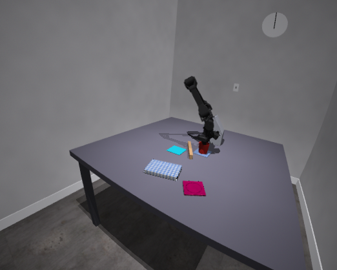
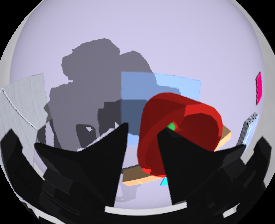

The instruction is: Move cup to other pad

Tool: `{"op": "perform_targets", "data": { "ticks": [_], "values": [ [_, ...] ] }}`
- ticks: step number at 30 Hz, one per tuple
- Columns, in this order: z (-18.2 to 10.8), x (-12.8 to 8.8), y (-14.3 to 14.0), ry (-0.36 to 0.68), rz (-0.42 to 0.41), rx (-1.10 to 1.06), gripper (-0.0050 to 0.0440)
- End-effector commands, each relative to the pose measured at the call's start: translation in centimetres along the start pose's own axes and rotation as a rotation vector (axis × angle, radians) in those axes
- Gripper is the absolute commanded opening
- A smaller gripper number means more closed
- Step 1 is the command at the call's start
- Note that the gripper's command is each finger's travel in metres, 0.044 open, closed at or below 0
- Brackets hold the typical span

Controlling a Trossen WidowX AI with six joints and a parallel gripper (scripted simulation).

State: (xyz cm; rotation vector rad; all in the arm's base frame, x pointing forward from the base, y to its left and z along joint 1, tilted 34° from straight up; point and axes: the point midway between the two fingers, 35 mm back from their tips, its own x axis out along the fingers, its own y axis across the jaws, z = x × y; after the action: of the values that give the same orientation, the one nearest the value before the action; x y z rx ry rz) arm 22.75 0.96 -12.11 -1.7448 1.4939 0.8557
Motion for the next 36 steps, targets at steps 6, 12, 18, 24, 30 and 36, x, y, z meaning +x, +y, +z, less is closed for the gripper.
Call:
{"op": "perform_targets", "data": {
  "ticks": [6,12,18,24,30,36],
  "values": [
    [0.1,0.0,0.0,-0.002,0.000,0.001,0.0073],
    [0.1,0.0,0.0,-0.002,0.000,0.001,0.0033],
    [0.1,0.0,0.0,-0.002,0.000,0.001,0.0000],
    [0.1,-0.3,-0.1,-0.002,0.000,0.000,0.0000],
    [0.2,-1.9,-0.1,-0.001,0.002,-0.002,0.0000],
    [0.2,-3.4,0.0,0.000,0.003,-0.005,0.0000]
  ]
}}
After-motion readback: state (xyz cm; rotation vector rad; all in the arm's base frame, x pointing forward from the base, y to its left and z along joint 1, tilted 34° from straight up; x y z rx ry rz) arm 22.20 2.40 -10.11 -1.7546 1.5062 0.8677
